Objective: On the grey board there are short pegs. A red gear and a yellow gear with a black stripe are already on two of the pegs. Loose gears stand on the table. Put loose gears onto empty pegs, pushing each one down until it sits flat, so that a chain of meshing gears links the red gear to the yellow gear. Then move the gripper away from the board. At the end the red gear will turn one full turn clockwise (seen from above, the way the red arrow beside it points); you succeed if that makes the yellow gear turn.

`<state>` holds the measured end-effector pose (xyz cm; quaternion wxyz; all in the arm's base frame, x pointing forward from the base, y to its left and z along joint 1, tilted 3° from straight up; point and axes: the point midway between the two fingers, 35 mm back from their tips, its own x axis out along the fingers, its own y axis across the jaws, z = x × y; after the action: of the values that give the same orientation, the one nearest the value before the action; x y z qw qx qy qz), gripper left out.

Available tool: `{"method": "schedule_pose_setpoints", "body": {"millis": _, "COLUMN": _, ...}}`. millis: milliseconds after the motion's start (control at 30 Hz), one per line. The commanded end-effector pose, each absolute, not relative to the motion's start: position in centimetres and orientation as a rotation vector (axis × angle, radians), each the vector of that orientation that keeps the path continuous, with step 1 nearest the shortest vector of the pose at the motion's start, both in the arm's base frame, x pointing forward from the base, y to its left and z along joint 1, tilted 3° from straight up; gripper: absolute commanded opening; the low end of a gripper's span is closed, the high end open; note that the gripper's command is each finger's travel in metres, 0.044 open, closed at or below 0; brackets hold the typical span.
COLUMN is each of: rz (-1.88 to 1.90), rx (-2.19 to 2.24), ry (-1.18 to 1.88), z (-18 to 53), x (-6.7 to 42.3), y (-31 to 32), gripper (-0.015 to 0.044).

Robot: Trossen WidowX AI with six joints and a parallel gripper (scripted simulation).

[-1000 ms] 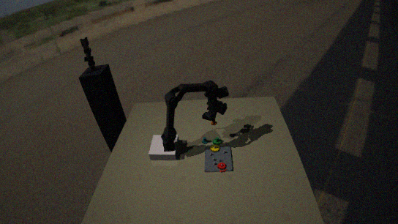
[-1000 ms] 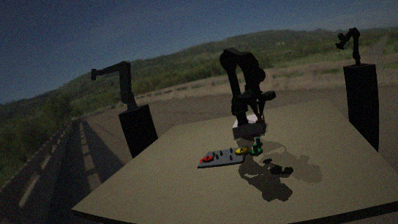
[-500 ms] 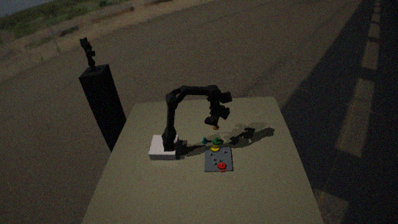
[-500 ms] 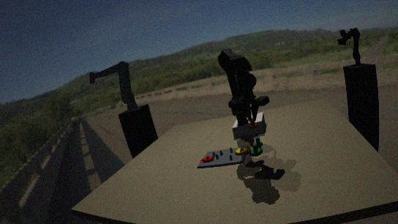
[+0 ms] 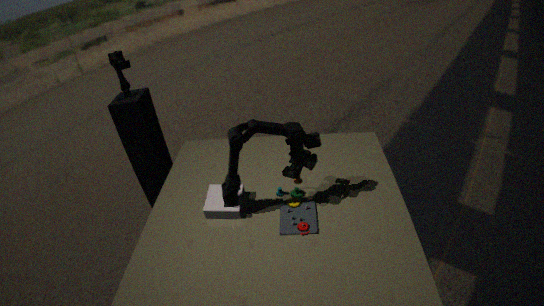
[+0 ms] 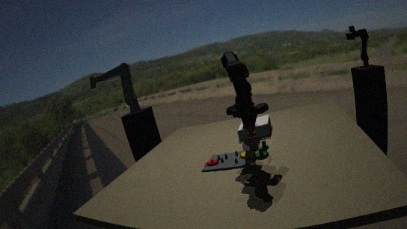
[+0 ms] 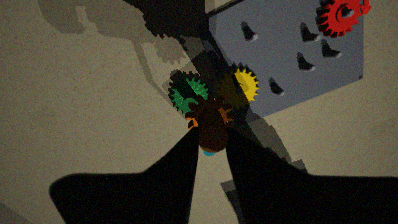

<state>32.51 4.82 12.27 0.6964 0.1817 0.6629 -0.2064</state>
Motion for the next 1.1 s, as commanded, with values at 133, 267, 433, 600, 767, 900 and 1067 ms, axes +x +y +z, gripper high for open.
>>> {"method": "schedule_pose_setpoints", "body": {"millis": 133, "rz": -0.454, "rx": 0.409, "ry": 1.479, "z": 11.7, "x": 32.8, "y": 3.1, "gripper": 0.0000}}
{"method": "schedule_pose_setpoints", "body": {"millis": 267, "rz": -0.454, "rx": 0.407, "ry": 1.479, "z": 11.5, "x": 33.0, "y": 2.1, "gripper": 0.0000}}
{"method": "schedule_pose_setpoints", "body": {"millis": 433, "rz": -0.456, "rx": 0.407, "ry": 1.477, "z": 11.2, "x": 33.1, "y": 0.9, "gripper": 0.0000}}
{"method": "schedule_pose_setpoints", "body": {"millis": 600, "rz": -0.458, "rx": 0.406, "ry": 1.476, "z": 10.8, "x": 33.1, "y": -0.4, "gripper": 0.0000}}
{"method": "schedule_pose_setpoints", "body": {"millis": 767, "rz": -0.458, "rx": 0.404, "ry": 1.475, "z": 10.5, "x": 33.2, "y": -1.6, "gripper": 0.0000}}
{"method": "schedule_pose_setpoints", "body": {"millis": 900, "rz": -0.458, "rx": 0.402, "ry": 1.474, "z": 10.3, "x": 33.1, "y": -2.6, "gripper": 0.0000}}
{"method": "schedule_pose_setpoints", "body": {"millis": 1067, "rz": -0.459, "rx": 0.400, "ry": 1.473, "z": 9.9, "x": 33.1, "y": -3.8, "gripper": 0.0000}}
